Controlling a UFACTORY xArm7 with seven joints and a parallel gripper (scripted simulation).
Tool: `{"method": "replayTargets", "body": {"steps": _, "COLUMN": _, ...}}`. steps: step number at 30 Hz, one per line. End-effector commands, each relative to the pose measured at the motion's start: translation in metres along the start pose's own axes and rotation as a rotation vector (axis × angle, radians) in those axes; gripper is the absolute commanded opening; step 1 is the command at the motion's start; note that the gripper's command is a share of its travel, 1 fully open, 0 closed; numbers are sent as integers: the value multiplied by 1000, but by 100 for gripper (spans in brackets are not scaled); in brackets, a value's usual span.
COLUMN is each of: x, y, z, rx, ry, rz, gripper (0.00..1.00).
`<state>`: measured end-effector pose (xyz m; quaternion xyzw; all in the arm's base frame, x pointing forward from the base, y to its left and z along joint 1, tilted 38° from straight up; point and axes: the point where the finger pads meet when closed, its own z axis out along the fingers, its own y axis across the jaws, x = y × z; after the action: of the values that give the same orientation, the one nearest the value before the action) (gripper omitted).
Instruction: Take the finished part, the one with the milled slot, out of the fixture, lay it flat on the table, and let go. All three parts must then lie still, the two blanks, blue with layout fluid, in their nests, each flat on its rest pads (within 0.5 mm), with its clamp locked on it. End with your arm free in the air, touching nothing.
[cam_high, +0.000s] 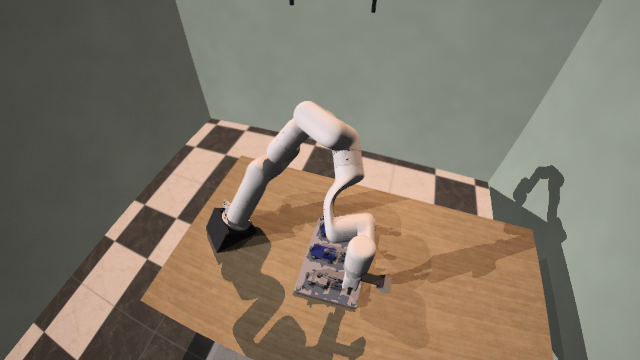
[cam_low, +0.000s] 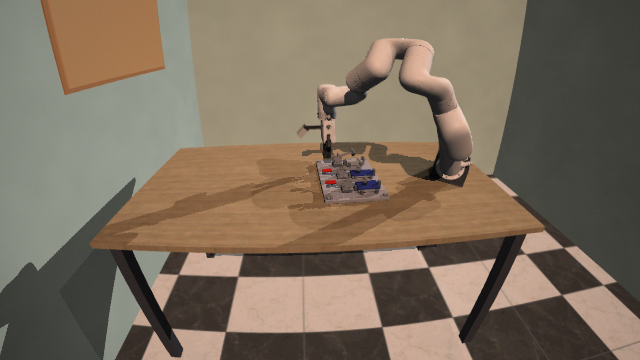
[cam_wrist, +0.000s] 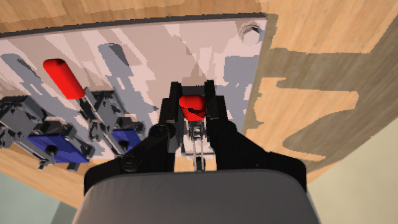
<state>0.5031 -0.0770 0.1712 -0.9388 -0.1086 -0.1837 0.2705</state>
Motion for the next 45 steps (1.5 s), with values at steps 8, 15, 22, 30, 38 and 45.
{"method": "replayTargets", "body": {"steps": 8, "x": -7, "y": 1, "z": -8, "rx": -3, "ry": 4, "rz": 1, "gripper": 0}}
{"method": "replayTargets", "body": {"steps": 15, "x": -13, "y": 1, "z": -11, "rx": -3, "ry": 4, "rz": 1, "gripper": 0}}
{"method": "replayTargets", "body": {"steps": 22, "x": -16, "y": 1, "z": -13, "rx": -3, "ry": 4, "rz": 1, "gripper": 0}}
{"method": "replayTargets", "body": {"steps": 30, "x": -22, "y": 1, "z": -14, "rx": -3, "ry": 4, "rz": 1, "gripper": 0}}
{"method": "replayTargets", "body": {"steps": 38, "x": -26, "y": 1, "z": -15, "rx": -3, "ry": 4, "rz": 1, "gripper": 0}}
{"method": "replayTargets", "body": {"steps": 45, "x": -29, "y": 1, "z": -15, "rx": -3, "ry": 4, "rz": 1, "gripper": 0}}
